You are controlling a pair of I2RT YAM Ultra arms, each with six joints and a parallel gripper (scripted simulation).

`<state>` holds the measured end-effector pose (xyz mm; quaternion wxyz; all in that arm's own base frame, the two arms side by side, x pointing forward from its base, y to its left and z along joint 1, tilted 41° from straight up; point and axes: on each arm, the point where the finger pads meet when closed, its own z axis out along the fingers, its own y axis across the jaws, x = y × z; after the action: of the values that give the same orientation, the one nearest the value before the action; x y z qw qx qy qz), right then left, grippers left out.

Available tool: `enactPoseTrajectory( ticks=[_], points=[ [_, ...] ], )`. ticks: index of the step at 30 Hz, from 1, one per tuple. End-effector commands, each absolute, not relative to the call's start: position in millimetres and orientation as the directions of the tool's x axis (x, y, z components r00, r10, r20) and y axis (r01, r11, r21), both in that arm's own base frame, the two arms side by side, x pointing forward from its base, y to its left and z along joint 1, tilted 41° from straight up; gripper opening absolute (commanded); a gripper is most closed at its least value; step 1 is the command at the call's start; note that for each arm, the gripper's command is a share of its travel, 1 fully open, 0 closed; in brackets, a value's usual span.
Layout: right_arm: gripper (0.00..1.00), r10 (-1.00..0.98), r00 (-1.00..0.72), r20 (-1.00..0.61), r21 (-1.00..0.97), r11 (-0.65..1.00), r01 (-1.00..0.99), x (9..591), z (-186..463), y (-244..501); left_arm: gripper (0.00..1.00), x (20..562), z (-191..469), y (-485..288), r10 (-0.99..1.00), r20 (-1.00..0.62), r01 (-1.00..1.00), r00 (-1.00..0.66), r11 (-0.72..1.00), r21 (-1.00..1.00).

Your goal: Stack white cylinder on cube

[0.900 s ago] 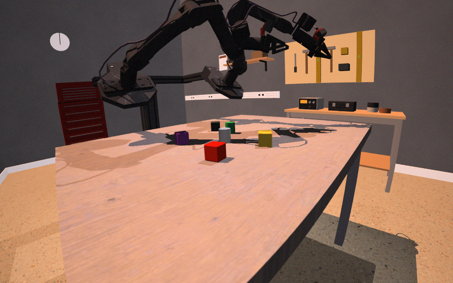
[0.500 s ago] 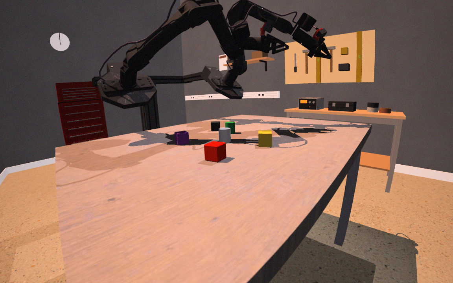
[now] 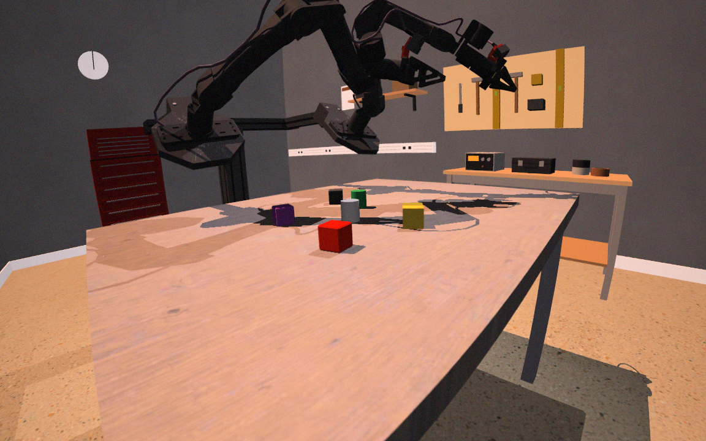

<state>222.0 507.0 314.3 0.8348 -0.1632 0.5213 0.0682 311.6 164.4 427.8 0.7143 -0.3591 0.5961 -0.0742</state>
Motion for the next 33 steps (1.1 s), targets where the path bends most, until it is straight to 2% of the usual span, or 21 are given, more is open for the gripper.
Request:
enactPoseTrajectory(
  ticks=[1,9,17,18,22,24,27,33],
  points=[
    [1.00,-0.022,0.396,-0.918,-0.148,0.945,-0.291,212.3,313.8,481.3,0.00,309.5,433.0,163.6,-0.528,-0.799,-0.315,0.289,0.735,-0.600],
    [1.00,-0.124,0.259,-0.958,-0.196,0.941,-0.276,208.7,268.8,419.3,0.00,309.5,433.0,163.6,-0.528,-0.799,-0.315,0.289,0.735,-0.600],
    [1.00,-0.246,0.108,-0.963,-0.267,0.927,-0.264,201.7,218.0,338.3,0.91,333.9,404.2,152.4,-0.472,-0.850,-0.358,0.232,0.771,-0.526],
    [1.00,-0.259,0.092,-0.961,-0.274,0.925,-0.263,200.9,212.8,329.1,1.00,342.3,392.9,144.0,-0.465,-0.862,-0.360,0.203,0.783,-0.507],
    [1.00,-0.315,0.033,-0.948,-0.313,0.914,-0.259,197.8,189.7,293.2,1.00,376.5,327.7,91.3,-0.422,-0.906,-0.344,0.025,0.848,-0.404],
    [1.00,-0.315,0.033,-0.948,-0.313,0.914,-0.259,197.8,189.7,293.2,1.00,376.5,327.7,91.3,-0.422,-0.906,-0.344,0.025,0.848,-0.404],
    [1.00,-0.346,-0.010,-0.938,-0.332,0.907,-0.260,195.7,176.1,269.9,1.00,389.4,278.9,41.1,-0.339,-0.934,-0.302,-0.110,0.907,-0.294],
    [1.00,-0.318,-0.060,-0.946,-0.293,0.920,-0.262,194.3,171.9,241.0,1.00,379.8,194.5,-47.6,-0.147,-0.935,-0.153,-0.324,0.983,-0.102]
  ],
)
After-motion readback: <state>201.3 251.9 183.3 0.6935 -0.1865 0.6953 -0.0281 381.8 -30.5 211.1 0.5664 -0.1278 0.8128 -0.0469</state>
